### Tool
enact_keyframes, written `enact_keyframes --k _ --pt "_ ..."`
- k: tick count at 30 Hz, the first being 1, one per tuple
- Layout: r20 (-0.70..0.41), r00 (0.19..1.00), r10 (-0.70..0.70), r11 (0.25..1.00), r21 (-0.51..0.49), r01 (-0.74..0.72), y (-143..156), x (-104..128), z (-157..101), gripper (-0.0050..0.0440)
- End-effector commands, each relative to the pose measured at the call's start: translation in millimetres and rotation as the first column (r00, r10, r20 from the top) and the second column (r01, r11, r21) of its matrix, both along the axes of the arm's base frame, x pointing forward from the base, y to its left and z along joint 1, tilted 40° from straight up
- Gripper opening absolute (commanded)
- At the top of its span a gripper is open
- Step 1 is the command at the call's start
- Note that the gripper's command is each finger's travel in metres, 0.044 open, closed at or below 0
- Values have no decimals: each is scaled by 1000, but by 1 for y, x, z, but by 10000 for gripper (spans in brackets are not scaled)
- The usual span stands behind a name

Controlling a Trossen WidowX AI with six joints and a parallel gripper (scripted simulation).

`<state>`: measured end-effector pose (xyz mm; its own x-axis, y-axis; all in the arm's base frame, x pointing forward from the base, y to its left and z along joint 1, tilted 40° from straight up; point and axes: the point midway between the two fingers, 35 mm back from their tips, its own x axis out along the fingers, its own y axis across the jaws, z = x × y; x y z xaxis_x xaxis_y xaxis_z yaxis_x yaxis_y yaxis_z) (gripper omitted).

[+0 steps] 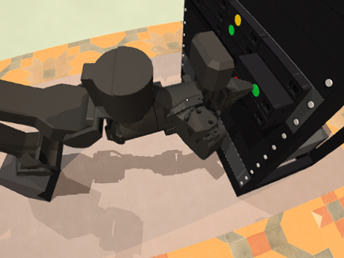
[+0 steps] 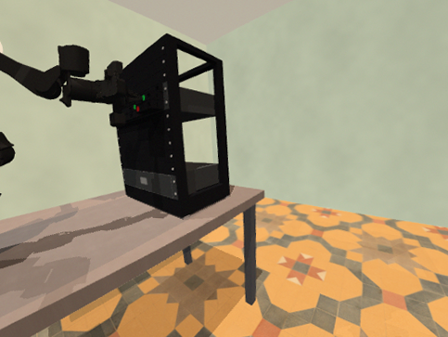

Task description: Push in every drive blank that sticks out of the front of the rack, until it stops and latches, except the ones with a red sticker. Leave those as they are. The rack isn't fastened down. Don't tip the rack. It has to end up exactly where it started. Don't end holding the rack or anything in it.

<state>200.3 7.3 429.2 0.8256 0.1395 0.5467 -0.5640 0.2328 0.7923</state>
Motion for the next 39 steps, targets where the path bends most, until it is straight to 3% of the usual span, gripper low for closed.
enact_keyframes --k 1,39 --pt "34 999 -2 1000 -9 2 1 -7 11 0" --pt "34 999 -2 1000 -9 2 2 -1 20 0"
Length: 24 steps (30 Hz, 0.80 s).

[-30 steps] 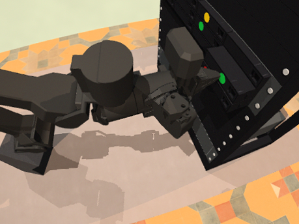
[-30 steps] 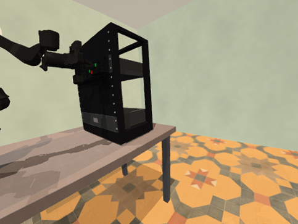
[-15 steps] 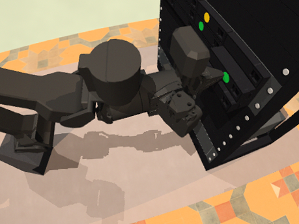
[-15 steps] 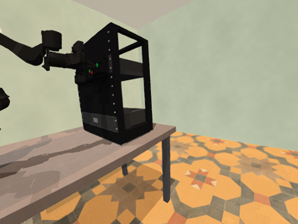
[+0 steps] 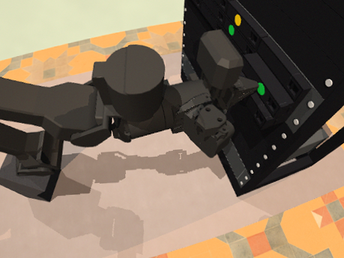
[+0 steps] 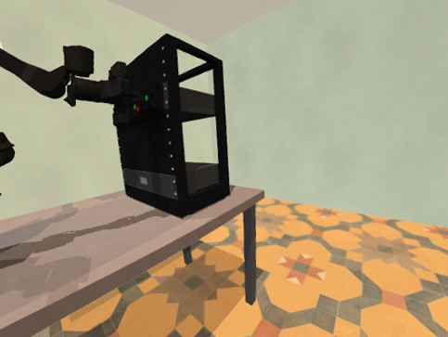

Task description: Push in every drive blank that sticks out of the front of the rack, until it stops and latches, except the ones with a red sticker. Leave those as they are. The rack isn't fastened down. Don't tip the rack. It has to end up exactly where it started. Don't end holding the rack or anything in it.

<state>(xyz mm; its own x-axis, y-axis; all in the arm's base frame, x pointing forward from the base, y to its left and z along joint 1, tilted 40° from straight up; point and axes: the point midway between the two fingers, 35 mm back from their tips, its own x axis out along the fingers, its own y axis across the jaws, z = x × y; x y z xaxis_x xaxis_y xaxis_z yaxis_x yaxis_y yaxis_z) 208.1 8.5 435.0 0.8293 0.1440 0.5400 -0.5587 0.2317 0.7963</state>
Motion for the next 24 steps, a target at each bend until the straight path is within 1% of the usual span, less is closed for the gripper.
enact_keyframes --k 1,14,20,24 --pt "42 999 -6 1000 -7 6 1 -8 14 0" --pt "42 999 -6 1000 -7 6 1 -8 14 0" --pt "42 999 -6 1000 -7 6 1 -3 22 0" --pt "42 999 -6 1000 -7 6 1 -2 22 0"
